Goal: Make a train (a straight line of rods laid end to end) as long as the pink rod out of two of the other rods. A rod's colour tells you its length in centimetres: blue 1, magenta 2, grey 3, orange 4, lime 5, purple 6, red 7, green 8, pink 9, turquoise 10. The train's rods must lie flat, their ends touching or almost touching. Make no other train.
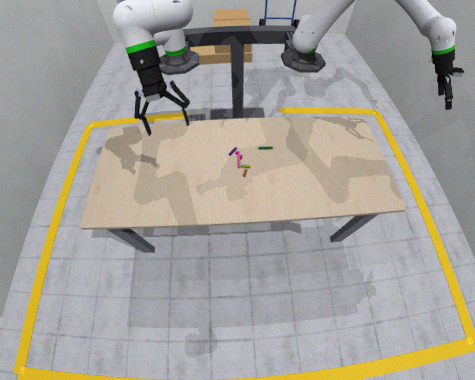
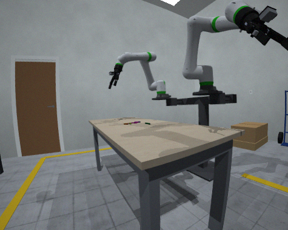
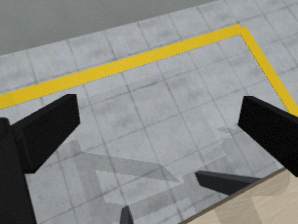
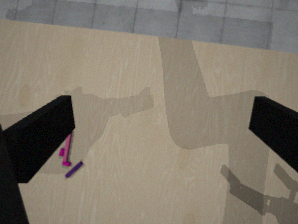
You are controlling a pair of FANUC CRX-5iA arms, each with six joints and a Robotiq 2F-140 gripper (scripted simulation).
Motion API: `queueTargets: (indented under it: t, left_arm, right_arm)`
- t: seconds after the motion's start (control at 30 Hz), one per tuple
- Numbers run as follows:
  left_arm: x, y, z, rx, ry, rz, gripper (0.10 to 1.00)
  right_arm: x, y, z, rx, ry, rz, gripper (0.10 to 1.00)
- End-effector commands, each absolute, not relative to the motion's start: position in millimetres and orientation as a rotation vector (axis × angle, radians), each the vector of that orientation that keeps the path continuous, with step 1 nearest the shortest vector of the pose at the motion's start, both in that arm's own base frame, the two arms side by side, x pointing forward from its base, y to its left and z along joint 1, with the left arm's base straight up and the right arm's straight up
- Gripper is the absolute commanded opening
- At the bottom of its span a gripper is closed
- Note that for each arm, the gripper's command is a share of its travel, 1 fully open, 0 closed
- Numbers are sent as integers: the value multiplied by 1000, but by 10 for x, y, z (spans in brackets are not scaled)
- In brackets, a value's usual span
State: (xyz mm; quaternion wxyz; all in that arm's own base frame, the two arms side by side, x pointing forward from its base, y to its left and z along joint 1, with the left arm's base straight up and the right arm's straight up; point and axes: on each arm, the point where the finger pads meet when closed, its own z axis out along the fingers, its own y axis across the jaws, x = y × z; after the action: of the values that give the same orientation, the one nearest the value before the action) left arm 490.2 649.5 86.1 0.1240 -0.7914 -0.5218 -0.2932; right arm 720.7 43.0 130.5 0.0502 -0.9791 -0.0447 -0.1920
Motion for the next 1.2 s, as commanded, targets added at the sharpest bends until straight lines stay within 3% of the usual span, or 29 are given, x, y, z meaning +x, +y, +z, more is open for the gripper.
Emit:
queueTargets:
  t: [0.0, 0.07, 0.57, 1.17]
  left_arm:
    - [4351, 6594, 1036, -2311, -1576, -746, 1000]
    - [4351, 6594, 1036, -2311, -1576, -746, 1000]
    - [1953, 6295, 1792, -2310, -1847, -346, 1000]
    - [473, 5357, 2496, -2272, -2104, -72, 1000]
  right_arm:
    - [6809, 384, 1579, -3014, -117, -466, 1000]
    - [6809, 384, 1579, -3014, -117, -466, 1000]
    - [5101, 94, 2610, -3140, -112, -3, 1000]
    - [5823, 1098, 1363, -2916, -1171, -3, 1000]
